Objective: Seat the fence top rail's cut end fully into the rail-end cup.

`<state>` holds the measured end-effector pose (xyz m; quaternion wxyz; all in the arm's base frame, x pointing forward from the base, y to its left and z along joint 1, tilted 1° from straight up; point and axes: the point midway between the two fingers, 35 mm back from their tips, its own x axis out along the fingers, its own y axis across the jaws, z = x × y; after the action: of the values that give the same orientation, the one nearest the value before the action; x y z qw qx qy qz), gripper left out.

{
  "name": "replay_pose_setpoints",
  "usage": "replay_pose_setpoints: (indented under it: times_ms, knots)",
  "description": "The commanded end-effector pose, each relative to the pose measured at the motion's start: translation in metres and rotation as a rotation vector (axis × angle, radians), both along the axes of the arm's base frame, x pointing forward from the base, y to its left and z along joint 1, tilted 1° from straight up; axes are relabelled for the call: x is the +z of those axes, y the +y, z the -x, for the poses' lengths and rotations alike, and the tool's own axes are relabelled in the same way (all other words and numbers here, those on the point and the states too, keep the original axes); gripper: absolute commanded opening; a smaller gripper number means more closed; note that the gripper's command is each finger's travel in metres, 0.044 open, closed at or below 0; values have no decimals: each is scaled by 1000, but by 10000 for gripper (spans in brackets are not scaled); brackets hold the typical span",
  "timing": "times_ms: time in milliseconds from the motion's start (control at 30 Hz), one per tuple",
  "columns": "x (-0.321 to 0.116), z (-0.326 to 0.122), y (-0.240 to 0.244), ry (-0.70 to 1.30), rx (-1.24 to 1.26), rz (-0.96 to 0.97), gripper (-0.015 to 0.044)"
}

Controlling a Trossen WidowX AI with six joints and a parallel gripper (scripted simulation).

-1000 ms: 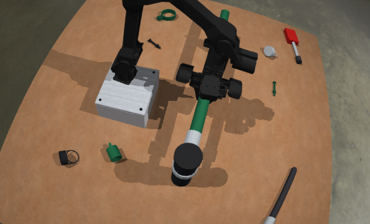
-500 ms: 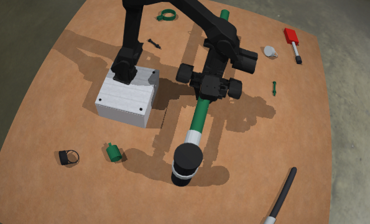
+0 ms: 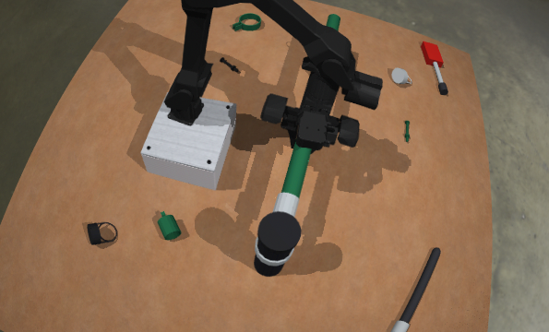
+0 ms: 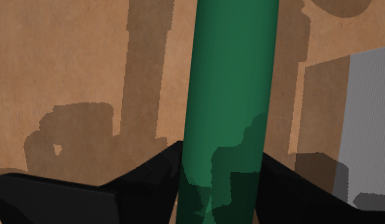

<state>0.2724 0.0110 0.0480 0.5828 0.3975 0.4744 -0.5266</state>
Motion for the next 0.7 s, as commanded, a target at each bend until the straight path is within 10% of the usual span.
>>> replay_pose_setpoints:
  times_ms: [0, 667]
  knots:
    - [1, 1, -1, 0, -3, 4, 0]
    - [3, 2, -5, -1, -7, 9, 0]
